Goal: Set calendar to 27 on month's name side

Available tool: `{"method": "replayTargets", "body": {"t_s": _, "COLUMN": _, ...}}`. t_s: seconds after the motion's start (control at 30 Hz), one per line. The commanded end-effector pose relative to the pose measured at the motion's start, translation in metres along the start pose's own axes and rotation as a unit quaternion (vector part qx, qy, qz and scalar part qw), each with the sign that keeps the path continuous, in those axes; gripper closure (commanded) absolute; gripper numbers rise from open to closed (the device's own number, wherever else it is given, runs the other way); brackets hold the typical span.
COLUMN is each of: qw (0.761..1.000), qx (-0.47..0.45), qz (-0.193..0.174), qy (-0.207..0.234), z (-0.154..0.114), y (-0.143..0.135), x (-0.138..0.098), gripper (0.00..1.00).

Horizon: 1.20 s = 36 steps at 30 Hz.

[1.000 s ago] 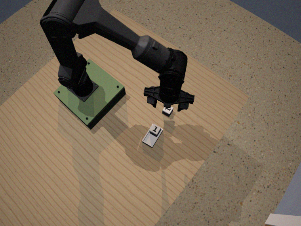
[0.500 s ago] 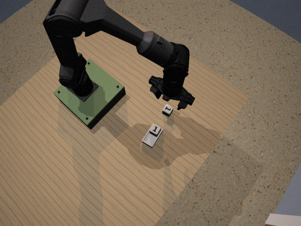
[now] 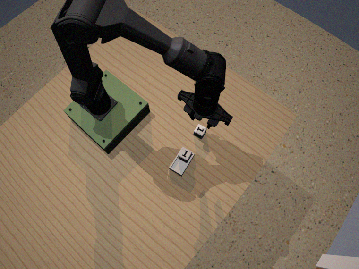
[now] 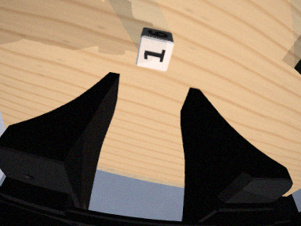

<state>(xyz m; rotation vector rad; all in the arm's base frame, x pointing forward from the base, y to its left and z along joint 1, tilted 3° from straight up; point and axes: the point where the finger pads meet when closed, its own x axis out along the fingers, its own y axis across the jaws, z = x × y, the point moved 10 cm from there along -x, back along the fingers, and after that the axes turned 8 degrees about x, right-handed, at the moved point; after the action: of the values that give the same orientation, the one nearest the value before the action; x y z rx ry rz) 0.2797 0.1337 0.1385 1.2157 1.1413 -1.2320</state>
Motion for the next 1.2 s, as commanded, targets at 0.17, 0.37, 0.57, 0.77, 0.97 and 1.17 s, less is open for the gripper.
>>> {"method": "replayTargets", "body": {"t_s": 0.17, "qw": 1.000, "qx": -0.001, "qz": 0.001, "qy": 0.000, "z": -0.0005, "y": 0.0009, "x": 0.0002, "gripper": 0.40}}
{"method": "replayTargets", "body": {"t_s": 0.37, "qw": 1.000, "qx": -0.001, "qz": 0.001, "qy": 0.000, "z": -0.0005, "y": 0.0009, "x": 0.0002, "gripper": 0.40}}
{"method": "replayTargets", "body": {"t_s": 0.57, "qw": 1.000, "qx": -0.001, "qz": 0.001, "qy": 0.000, "z": -0.0005, "y": 0.0009, "x": 0.0002, "gripper": 0.40}}
{"method": "replayTargets", "body": {"t_s": 0.77, "qw": 1.000, "qx": -0.001, "qz": 0.001, "qy": 0.000, "z": -0.0005, "y": 0.0009, "x": 0.0005, "gripper": 0.40}}
{"method": "replayTargets", "body": {"t_s": 0.97, "qw": 1.000, "qx": 0.000, "qz": 0.000, "qy": -0.001, "z": -0.0003, "y": 0.0003, "x": 0.0030, "gripper": 0.40}}
{"method": "replayTargets", "body": {"t_s": 1.17, "qw": 1.000, "qx": 0.000, "qz": -0.001, "qy": -0.001, "z": -0.0002, "y": 0.0001, "x": 0.0058, "gripper": 0.40}}
